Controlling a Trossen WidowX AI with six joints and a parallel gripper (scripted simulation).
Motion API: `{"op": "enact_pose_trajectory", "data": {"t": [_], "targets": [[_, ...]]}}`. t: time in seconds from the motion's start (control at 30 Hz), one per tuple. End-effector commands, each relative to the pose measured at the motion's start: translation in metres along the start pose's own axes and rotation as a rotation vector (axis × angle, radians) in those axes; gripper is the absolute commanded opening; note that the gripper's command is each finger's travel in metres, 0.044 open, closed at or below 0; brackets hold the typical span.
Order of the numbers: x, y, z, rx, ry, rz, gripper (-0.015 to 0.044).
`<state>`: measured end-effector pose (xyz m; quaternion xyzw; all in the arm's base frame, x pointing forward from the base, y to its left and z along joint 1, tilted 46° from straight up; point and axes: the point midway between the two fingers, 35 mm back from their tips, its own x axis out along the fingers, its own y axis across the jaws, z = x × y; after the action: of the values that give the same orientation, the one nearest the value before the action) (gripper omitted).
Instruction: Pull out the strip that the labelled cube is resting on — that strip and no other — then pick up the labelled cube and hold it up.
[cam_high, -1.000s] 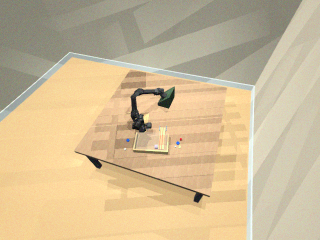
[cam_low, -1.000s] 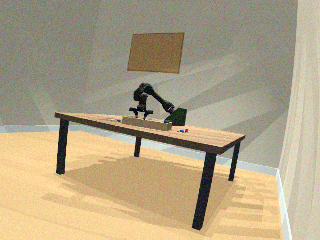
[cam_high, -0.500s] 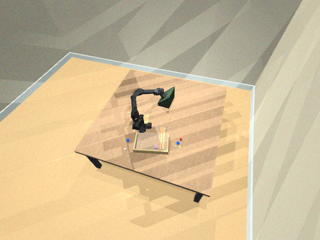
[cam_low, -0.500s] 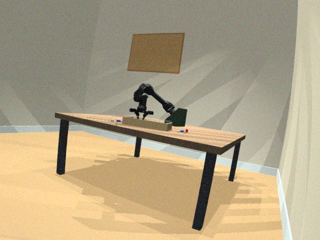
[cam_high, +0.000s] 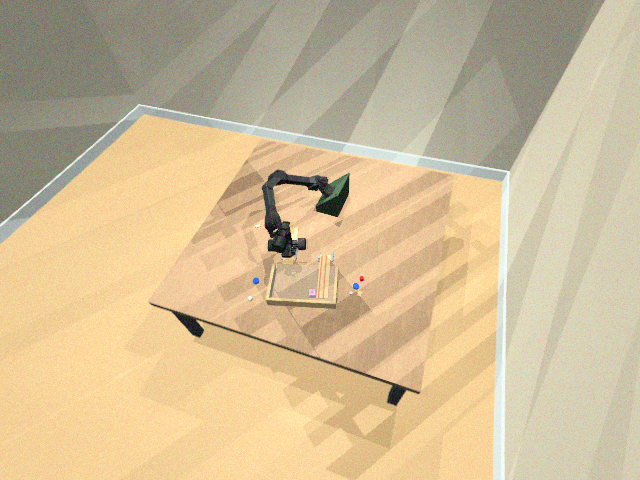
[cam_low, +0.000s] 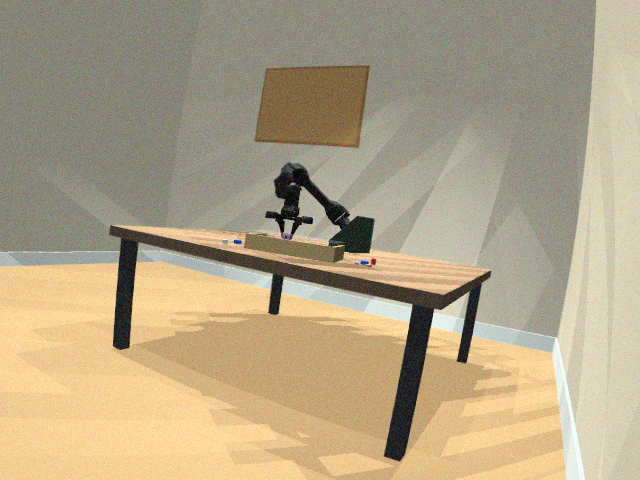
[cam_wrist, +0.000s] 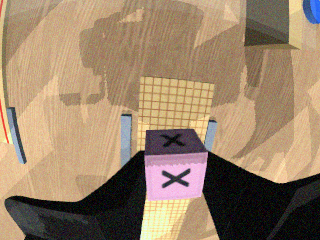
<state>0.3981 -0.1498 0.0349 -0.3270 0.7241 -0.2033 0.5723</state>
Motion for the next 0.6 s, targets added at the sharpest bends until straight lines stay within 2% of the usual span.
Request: {"op": "enact_pose_trajectory", "data": {"t": [0.0, 0.57], "targets": [[-0.011, 0.009, -0.013, 0.001, -0.002, 0.002, 0.0000], [-0.020, 0.034, -0.051, -0.002, -0.001, 0.002, 0.0000]]}}
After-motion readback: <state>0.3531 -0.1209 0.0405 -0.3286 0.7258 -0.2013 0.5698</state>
